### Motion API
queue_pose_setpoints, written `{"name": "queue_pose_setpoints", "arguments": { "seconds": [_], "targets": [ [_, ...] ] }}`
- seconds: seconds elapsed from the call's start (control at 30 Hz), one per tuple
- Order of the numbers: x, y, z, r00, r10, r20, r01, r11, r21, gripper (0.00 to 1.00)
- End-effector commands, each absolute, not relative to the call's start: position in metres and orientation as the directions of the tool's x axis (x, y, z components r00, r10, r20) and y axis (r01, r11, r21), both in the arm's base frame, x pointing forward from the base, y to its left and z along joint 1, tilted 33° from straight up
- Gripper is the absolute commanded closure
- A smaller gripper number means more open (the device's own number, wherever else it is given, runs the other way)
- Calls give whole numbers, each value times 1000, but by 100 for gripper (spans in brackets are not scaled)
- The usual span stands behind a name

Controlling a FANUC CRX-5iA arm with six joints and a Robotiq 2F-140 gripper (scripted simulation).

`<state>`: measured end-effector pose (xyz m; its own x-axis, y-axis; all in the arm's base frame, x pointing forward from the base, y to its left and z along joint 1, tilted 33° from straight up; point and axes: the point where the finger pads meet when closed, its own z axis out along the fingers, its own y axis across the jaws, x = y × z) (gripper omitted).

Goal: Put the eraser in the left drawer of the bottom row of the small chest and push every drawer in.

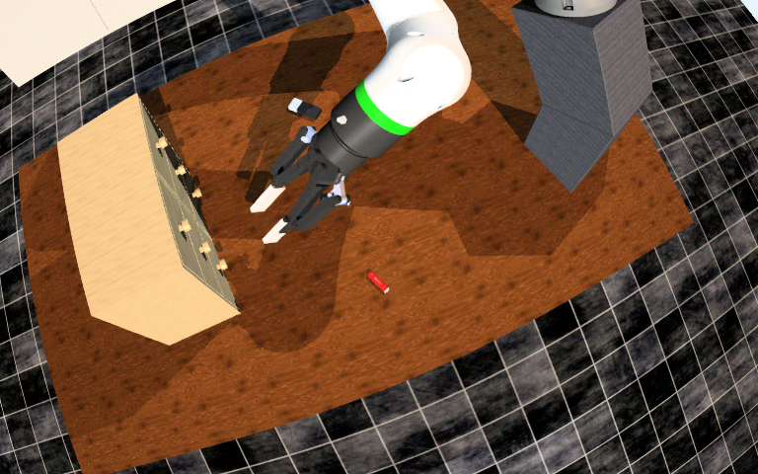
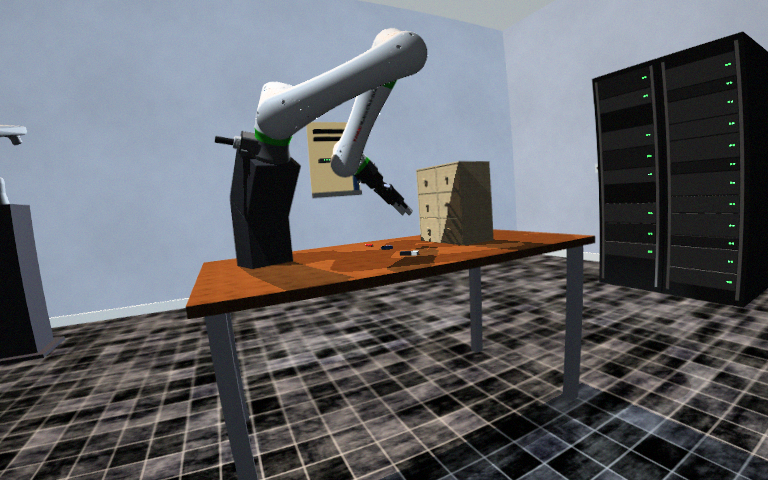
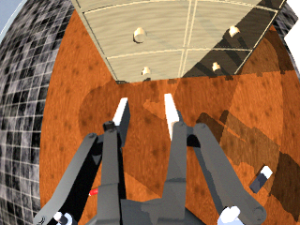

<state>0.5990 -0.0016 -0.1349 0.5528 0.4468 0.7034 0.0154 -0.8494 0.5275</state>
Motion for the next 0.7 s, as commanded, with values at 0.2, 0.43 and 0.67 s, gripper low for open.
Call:
{"name": "queue_pose_setpoints", "arguments": {
  "seconds": [0.2,0.43,0.67],
  "targets": [
    [599,-1,-135,553,447,704,15,-850,527,80],
    [600,-2,-136,553,447,704,15,-850,527,80],
    [613,-8,-145,553,447,704,15,-850,527,80]
  ]
}}
